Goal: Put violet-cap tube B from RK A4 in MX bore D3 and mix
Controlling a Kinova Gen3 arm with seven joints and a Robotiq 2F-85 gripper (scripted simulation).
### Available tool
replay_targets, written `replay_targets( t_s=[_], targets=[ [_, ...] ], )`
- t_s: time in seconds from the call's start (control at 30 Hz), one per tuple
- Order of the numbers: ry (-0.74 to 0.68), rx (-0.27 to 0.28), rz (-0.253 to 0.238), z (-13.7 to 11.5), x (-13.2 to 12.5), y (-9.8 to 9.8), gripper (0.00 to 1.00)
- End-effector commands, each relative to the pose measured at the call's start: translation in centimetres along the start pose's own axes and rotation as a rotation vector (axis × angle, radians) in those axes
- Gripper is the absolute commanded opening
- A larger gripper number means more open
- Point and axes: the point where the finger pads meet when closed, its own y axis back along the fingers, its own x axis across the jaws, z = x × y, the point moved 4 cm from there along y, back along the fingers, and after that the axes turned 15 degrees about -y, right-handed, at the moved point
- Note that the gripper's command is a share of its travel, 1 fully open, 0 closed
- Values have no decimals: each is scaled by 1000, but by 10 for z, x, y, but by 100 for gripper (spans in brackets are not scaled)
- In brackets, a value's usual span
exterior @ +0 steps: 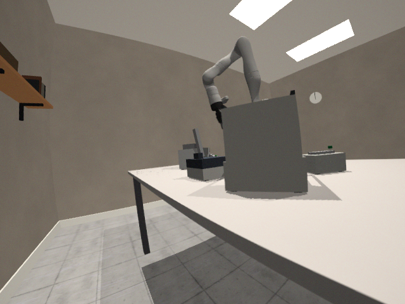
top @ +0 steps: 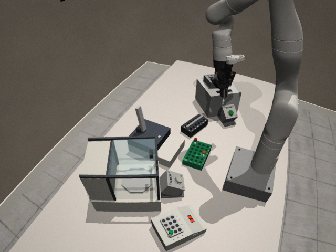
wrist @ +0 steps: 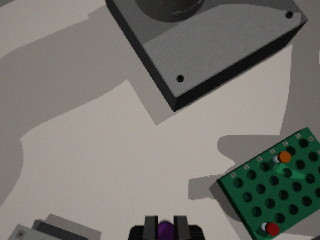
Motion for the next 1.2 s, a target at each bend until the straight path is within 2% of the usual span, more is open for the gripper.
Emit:
replay_targets(
  t_s=[0.0, 0.53, 1.03, 1.17],
  targets=[
    [-65, 3, 14, 1, -12, 0, 10],
    [-332, 17, 69, 6, -60, -2, 10],
    [-332, 17, 69, 10, -103, -3, 10],
    [-332, 17, 69, 10, -103, -3, 10]
  ],
)
